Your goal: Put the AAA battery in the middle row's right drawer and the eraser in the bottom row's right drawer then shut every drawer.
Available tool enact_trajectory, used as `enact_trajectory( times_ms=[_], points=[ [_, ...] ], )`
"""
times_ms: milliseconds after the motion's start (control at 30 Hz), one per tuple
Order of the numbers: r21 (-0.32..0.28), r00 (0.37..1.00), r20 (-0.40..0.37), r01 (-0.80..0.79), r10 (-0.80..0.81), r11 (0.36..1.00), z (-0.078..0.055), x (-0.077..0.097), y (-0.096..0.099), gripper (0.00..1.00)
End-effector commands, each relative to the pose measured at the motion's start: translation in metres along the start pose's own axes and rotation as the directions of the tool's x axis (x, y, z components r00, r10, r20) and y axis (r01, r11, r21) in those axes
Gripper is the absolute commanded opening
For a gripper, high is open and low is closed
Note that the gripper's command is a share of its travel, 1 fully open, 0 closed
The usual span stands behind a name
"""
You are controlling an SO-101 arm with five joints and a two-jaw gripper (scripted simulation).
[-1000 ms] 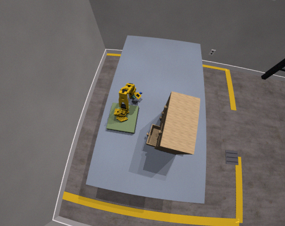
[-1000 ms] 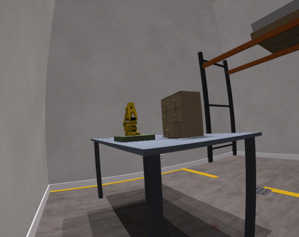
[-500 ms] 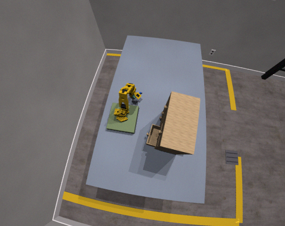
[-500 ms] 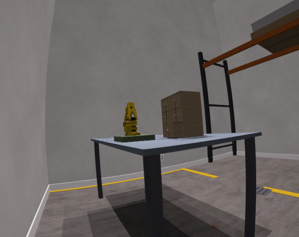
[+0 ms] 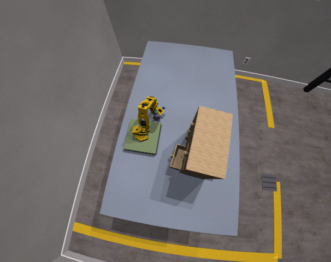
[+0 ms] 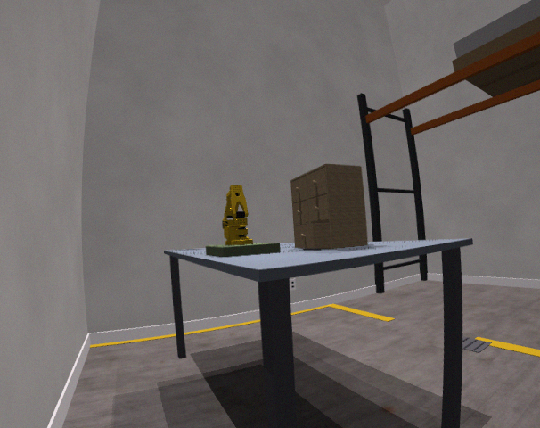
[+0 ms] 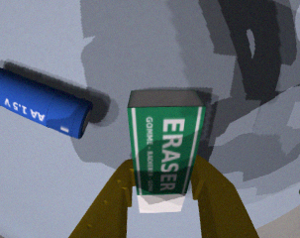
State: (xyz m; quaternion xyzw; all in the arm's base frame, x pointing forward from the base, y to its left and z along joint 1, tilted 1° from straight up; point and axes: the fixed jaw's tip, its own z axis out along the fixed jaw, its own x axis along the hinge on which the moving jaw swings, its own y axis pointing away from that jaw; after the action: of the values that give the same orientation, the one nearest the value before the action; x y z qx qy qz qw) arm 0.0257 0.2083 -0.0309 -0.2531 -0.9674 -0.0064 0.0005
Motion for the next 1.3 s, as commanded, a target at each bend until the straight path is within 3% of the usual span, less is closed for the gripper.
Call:
enact_trajectory(
  times_ms=[0,300,933,1267],
  points=[
    [0.022,1.000,0.008,0.007,-0.007,1.000,0.005,-0.002,-0.005,0.05],
    [0.022,1.000,0.008,0.007,-0.007,1.000,0.005,-0.002,-0.005,0.00],
    [0.022,1.000,0.008,0.007,-0.007,1.000,0.005,-0.002,-0.005,0.00],
    [0.022,1.000,0.008,0.007,-0.007,1.000,-0.018,-0.001,-0.002,0.00]
  ],
)
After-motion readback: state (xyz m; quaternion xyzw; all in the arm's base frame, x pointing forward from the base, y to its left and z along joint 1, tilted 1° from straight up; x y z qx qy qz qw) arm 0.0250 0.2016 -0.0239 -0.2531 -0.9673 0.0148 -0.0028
